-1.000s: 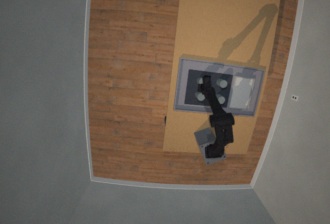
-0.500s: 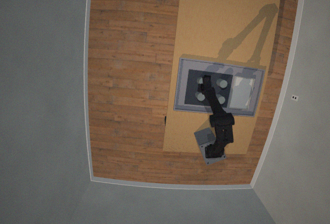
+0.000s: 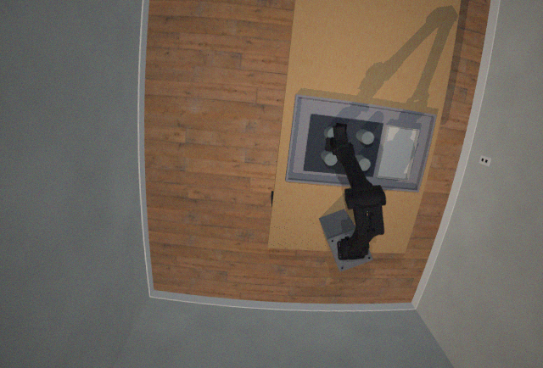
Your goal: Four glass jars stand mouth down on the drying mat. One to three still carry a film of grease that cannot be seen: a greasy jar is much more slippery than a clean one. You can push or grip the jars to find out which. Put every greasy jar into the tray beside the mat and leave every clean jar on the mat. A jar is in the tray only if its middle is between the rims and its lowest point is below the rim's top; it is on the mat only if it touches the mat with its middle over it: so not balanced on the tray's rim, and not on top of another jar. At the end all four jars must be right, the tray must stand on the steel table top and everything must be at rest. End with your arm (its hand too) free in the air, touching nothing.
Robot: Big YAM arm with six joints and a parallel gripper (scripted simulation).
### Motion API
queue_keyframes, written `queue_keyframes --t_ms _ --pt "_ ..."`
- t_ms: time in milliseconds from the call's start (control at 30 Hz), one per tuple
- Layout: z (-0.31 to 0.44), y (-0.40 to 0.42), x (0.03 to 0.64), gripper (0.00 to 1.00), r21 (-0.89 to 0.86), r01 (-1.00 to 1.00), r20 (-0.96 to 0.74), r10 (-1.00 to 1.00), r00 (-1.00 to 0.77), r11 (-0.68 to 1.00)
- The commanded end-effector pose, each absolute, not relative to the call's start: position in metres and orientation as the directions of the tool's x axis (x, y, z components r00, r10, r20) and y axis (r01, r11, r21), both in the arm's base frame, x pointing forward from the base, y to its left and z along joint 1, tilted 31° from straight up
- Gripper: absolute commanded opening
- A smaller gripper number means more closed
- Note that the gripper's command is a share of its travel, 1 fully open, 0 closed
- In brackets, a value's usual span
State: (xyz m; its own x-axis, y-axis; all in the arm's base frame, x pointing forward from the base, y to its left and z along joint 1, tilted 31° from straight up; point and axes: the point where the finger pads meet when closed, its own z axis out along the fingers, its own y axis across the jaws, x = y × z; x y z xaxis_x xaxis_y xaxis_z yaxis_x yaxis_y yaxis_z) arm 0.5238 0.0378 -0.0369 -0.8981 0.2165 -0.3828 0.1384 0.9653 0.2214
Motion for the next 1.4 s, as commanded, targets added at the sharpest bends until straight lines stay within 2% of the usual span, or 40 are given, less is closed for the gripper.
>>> queue_keyframes --t_ms 0,1367 --pt "-0.0181 0.0297 0.5694 0.00 0.229 0.124 -0.455 0.219 -0.863 0.965" --pt "-0.0160 0.0287 0.5734 0.00 0.229 0.124 -0.455 0.219 -0.863 0.965"
